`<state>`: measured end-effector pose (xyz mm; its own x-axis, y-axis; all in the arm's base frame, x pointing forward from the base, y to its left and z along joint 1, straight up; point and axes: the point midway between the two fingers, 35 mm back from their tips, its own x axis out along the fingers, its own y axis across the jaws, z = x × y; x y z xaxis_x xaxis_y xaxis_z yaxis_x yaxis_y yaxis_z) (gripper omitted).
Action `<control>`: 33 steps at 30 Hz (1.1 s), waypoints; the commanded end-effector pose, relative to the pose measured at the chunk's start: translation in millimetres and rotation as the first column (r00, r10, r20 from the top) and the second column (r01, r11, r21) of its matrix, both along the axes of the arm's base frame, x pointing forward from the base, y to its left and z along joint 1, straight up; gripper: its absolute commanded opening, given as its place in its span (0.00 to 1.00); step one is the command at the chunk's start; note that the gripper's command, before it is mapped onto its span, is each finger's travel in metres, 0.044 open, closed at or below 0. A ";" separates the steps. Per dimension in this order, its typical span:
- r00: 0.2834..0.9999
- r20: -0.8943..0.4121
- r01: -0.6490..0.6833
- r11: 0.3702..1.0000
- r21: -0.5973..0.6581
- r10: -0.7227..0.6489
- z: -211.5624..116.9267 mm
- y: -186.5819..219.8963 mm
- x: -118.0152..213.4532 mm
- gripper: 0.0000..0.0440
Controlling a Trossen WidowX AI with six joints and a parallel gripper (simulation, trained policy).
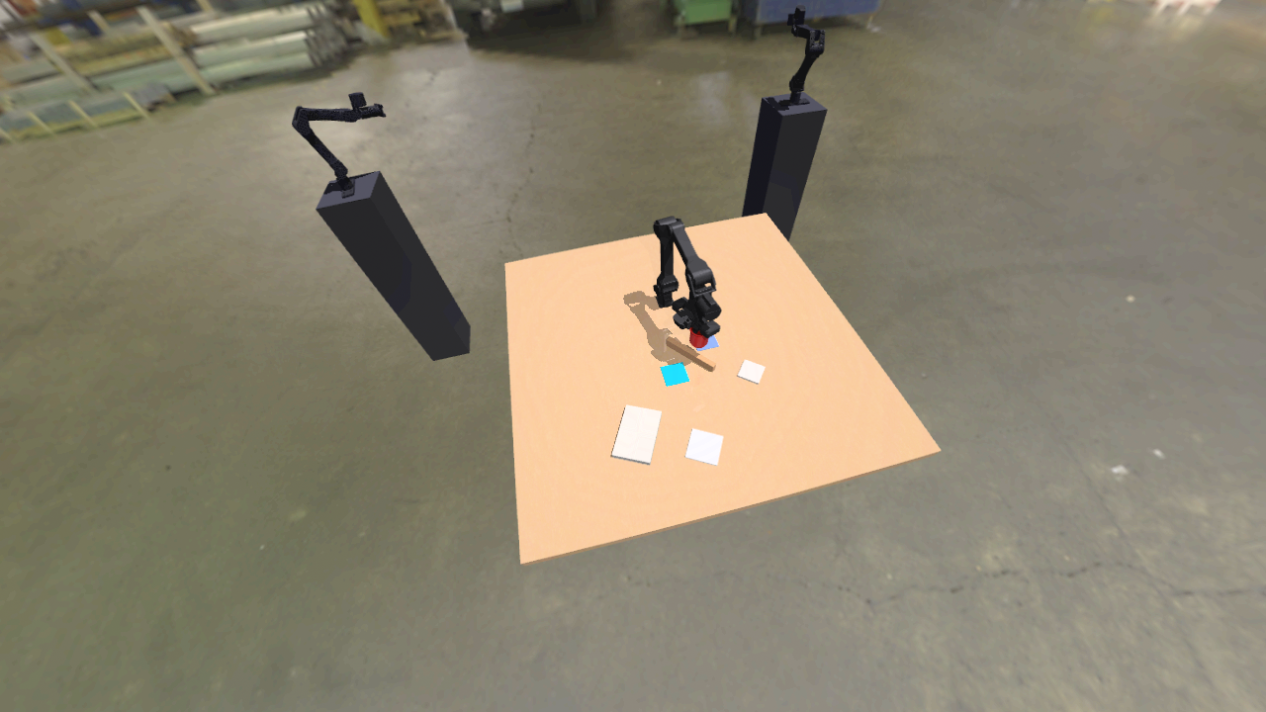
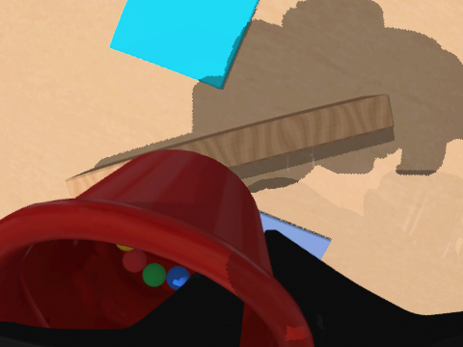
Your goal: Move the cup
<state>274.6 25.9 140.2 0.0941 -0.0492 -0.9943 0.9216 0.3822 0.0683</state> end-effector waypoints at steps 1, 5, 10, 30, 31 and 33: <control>0.999 0.031 0.021 1.000 -0.007 -0.021 3.6 -9.7 8.8 0.00; 0.997 0.063 0.051 0.999 -0.010 -0.050 4.3 -21.5 19.7 0.00; 0.992 0.097 0.084 0.996 -0.015 -0.083 1.3 -36.8 32.6 0.00; 0.974 0.151 0.172 0.985 -0.028 -0.166 -40.1 -80.7 58.6 0.00; 0.974 0.150 0.175 0.984 -0.028 -0.169 -43.0 -81.6 58.5 0.00; 0.974 0.148 0.180 0.983 -0.028 -0.174 -48.6 -83.2 57.9 0.00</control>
<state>333.3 -54.2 98.9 0.2281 -0.1129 -0.9671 0.9547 0.2209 0.1994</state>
